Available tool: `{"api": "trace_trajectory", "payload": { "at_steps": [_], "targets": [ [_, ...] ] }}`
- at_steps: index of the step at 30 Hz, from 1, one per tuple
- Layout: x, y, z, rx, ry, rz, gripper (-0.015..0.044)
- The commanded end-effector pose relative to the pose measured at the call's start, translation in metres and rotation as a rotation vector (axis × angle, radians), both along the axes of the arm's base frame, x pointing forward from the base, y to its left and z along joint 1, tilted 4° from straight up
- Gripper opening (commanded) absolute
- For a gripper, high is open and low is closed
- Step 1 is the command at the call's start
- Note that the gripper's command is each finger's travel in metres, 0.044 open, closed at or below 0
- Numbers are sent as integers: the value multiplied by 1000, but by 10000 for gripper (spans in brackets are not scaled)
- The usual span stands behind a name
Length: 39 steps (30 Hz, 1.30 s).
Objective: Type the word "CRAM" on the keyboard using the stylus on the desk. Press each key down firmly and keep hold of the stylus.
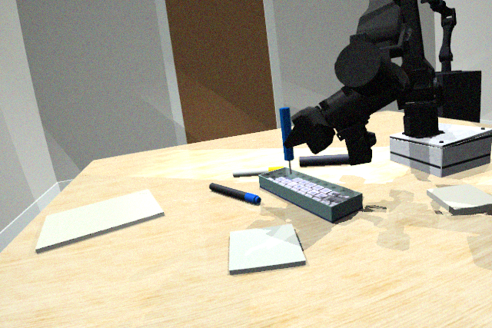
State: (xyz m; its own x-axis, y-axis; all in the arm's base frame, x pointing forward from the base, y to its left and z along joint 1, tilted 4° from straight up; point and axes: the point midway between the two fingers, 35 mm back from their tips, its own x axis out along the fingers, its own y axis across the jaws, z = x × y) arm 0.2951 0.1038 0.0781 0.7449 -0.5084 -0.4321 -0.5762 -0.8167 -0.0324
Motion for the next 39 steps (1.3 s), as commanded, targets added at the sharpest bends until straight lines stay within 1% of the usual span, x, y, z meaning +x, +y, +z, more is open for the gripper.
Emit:
{"api": "trace_trajectory", "payload": {
  "at_steps": [1,2,4,11,19,23,26,39],
  "targets": [
    [0,0,0,0,-1,0,58],
    [0,0,0,0,-1,0,51],
    [1,-2,0,1,-1,0,0],
    [7,-19,7,-2,-7,-1,0],
    [9,-19,-13,1,-3,-2,0],
    [9,-19,-14,1,-3,-2,0],
    [9,-19,-15,1,-3,-2,79],
    [10,-19,-20,1,-3,-2,81]
  ]
}}
